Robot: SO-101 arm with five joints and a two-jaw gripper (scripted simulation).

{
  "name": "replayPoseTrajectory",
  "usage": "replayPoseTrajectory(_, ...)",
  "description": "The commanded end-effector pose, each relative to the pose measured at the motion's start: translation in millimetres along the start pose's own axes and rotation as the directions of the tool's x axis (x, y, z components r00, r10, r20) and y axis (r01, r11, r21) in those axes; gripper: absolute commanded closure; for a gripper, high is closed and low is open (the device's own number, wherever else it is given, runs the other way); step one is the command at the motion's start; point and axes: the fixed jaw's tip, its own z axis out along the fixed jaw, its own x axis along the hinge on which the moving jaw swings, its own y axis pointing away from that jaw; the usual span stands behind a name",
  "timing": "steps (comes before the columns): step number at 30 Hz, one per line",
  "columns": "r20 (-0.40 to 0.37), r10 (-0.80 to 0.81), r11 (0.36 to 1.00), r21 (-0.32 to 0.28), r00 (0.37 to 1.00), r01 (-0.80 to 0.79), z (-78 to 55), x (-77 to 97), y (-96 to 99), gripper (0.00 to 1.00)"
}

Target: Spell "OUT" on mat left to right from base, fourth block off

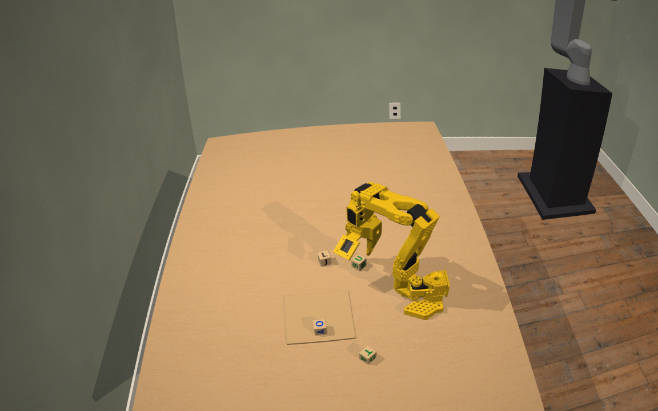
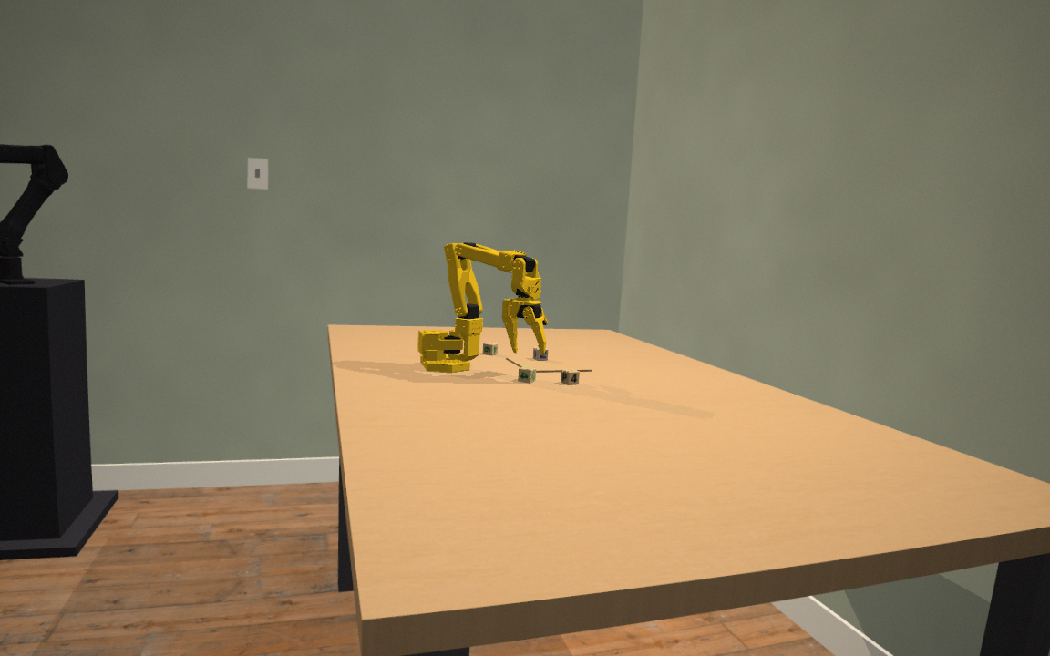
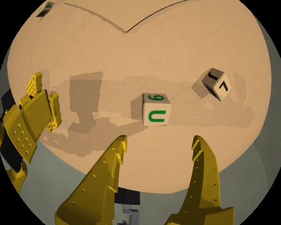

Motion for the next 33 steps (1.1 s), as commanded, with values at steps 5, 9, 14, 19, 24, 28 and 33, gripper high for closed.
replayPoseTrajectory(5,-0.005,-0.004,0.999,0.048,1.0,0.004,-5.8,1.5,-6.8,0.68)
replayPoseTrajectory(9,-0.005,-0.004,0.999,0.048,1.0,0.004,-5.8,1.5,-6.8,0.68)
replayPoseTrajectory(14,-0.005,-0.004,0.999,0.048,1.0,0.004,-5.8,1.5,-6.8,0.68)
replayPoseTrajectory(19,-0.005,-0.004,0.999,0.048,1.0,0.004,-5.3,1.5,-6.9,0.68)
replayPoseTrajectory(24,-0.005,-0.004,0.999,0.048,1.0,0.004,-2.6,1.6,-7.4,0.68)
replayPoseTrajectory(28,-0.005,-0.004,0.999,0.048,1.0,0.004,1.5,1.7,-8.1,0.68)
replayPoseTrajectory(33,-0.005,-0.004,0.999,0.048,1.0,0.004,5.7,1.7,-8.6,0.68)
